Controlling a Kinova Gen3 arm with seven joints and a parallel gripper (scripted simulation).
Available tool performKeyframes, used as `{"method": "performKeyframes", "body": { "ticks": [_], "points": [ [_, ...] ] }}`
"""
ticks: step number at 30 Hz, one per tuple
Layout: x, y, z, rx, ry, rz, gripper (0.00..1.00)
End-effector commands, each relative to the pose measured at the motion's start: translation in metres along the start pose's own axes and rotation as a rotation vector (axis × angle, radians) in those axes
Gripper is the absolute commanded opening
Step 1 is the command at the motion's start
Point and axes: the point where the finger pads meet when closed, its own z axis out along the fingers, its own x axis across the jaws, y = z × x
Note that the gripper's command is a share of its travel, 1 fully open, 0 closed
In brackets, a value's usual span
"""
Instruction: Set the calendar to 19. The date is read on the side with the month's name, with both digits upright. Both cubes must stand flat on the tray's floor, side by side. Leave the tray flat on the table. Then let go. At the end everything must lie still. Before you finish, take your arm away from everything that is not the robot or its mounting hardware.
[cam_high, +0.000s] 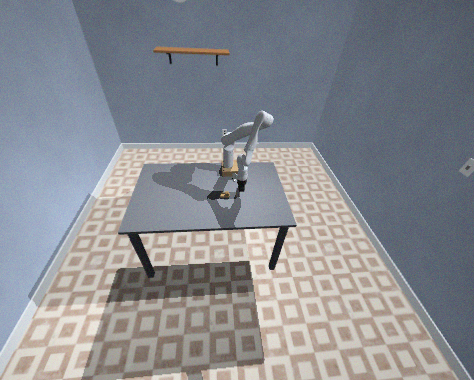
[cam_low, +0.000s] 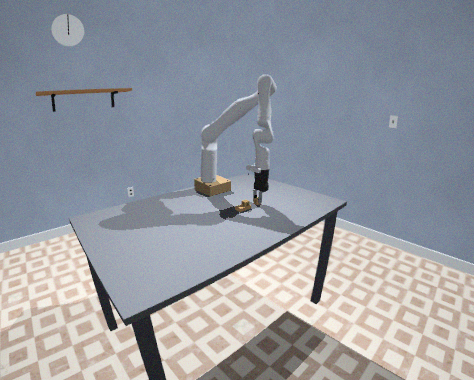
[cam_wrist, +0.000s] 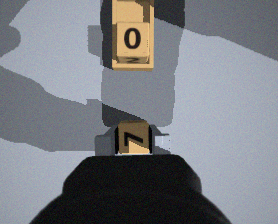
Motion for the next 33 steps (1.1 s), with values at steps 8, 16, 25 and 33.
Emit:
{"method": "performKeyframes", "body": {
  "ticks": [8, 16, 25, 33],
  "points": [
    [0.0, 0.0, 0.0, -0.001, -0.001, 0.0, 0.57],
    [0.0, 0.0, 0.0, -0.001, -0.001, 0.0, 0.57],
    [0.0, 0.0, -0.003, -0.001, -0.001, 0.0, 0.57],
    [0.0, 0.0, -0.018, -0.001, -0.001, 0.0, 0.57]
  ]
}}
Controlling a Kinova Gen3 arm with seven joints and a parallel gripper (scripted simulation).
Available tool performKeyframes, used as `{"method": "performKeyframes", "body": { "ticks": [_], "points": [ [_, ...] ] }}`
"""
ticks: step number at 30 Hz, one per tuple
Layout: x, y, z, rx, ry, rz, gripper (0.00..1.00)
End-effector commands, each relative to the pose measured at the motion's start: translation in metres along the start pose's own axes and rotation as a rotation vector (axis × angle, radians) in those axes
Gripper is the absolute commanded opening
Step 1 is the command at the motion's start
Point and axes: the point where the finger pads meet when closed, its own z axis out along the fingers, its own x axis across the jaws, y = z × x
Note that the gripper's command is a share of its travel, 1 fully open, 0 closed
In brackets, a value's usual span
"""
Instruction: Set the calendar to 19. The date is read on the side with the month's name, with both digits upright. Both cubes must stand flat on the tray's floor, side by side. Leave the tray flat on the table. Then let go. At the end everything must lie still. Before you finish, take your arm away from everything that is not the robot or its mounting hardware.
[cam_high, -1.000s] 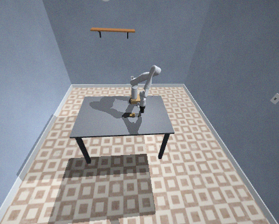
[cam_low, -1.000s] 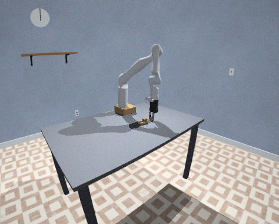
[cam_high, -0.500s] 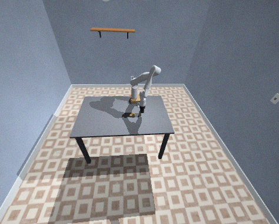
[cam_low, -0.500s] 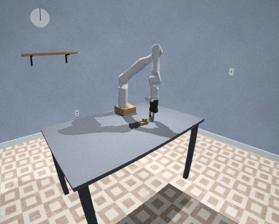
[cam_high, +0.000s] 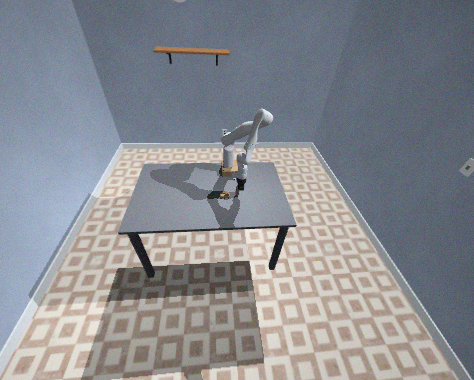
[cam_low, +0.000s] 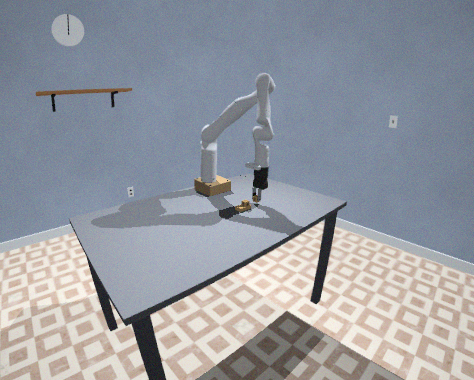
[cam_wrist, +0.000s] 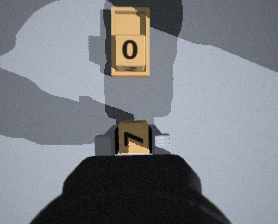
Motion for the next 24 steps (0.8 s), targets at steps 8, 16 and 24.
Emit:
{"method": "performKeyframes", "body": {
  "ticks": [8, 16, 24],
  "points": [
    [-0.002, 0.005, -0.033, -0.008, -0.008, -0.007, 0.57],
    [-0.002, 0.005, -0.068, -0.008, -0.008, -0.007, 0.57],
    [-0.002, 0.005, -0.084, -0.008, -0.008, -0.007, 0.57]
  ]
}}
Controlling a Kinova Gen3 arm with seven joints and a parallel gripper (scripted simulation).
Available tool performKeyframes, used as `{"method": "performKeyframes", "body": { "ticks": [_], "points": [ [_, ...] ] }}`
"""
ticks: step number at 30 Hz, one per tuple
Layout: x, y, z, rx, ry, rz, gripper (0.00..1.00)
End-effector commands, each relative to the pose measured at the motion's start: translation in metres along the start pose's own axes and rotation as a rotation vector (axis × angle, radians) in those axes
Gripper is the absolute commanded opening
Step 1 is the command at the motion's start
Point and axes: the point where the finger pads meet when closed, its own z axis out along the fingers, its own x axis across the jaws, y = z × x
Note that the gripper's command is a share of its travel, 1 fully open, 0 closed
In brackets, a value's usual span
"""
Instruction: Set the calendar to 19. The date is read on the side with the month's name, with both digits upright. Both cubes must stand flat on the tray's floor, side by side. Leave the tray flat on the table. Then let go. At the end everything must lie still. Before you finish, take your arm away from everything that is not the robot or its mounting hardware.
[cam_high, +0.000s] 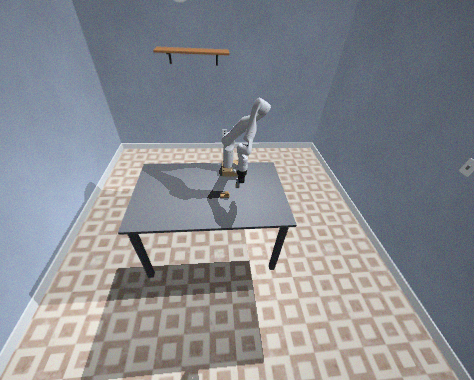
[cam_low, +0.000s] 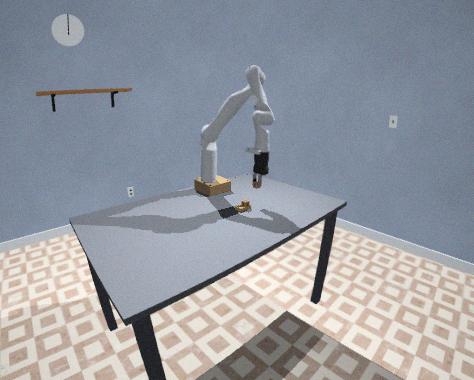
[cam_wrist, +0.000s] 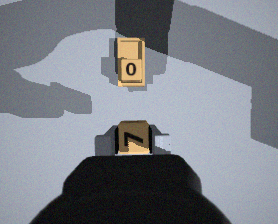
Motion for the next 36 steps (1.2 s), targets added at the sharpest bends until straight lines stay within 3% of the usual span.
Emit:
{"method": "performKeyframes", "body": {
  "ticks": [1, 16, 19, 26, 36],
  "points": [
    [-0.002, 0.007, -0.007, -0.01, -0.009, -0.013, 0.57],
    [-0.003, 0.005, -0.009, -0.01, -0.009, -0.013, 0.57],
    [-0.005, -0.015, -0.01, -0.011, -0.008, -0.008, 0.57],
    [-0.004, -0.104, -0.017, -0.011, -0.009, 0.01, 0.57],
    [-0.002, -0.117, -0.018, -0.011, -0.009, 0.012, 0.57]
  ]
}}
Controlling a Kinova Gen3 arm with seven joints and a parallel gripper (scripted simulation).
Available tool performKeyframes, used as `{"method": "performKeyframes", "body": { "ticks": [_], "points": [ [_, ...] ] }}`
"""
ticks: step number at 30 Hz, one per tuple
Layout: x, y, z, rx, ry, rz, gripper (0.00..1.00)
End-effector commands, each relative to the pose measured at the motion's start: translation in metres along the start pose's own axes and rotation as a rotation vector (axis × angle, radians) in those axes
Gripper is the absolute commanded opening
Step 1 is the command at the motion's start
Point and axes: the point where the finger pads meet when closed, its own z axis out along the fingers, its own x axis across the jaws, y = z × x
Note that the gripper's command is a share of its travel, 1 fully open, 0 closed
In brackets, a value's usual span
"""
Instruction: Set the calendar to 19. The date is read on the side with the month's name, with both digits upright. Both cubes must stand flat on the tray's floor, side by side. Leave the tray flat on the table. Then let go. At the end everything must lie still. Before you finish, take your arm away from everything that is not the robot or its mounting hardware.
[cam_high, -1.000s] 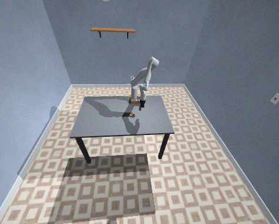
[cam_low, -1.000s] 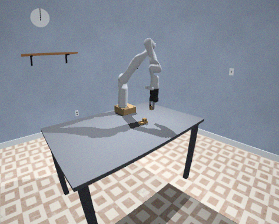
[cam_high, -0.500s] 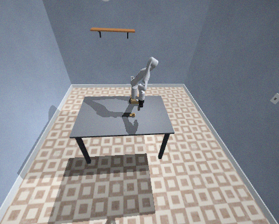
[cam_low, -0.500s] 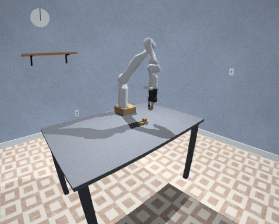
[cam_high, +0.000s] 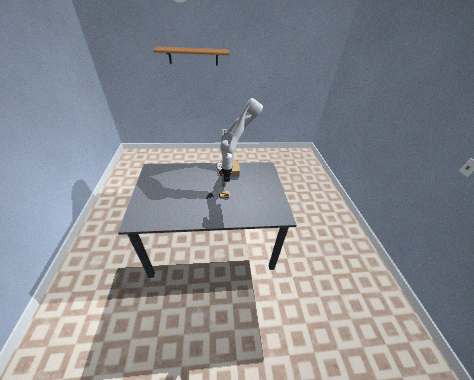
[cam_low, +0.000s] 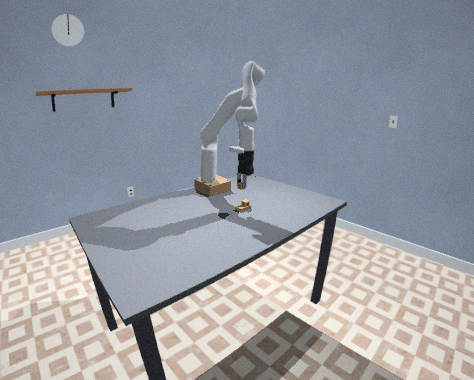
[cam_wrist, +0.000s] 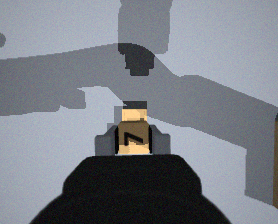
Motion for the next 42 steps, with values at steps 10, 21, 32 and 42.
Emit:
{"method": "performKeyframes", "body": {
  "ticks": [10, 21, 32, 42],
  "points": [
    [0.0, -0.004, 0.0, 0.0, 0.0, 0.011, 0.57],
    [0.0, -0.004, 0.021, 0.0, 0.0, 0.011, 0.57],
    [0.0, -0.004, 0.051, 0.0, 0.0, 0.011, 0.57],
    [0.0, -0.004, 0.065, 0.0, 0.0, 0.011, 0.57]
  ]
}}
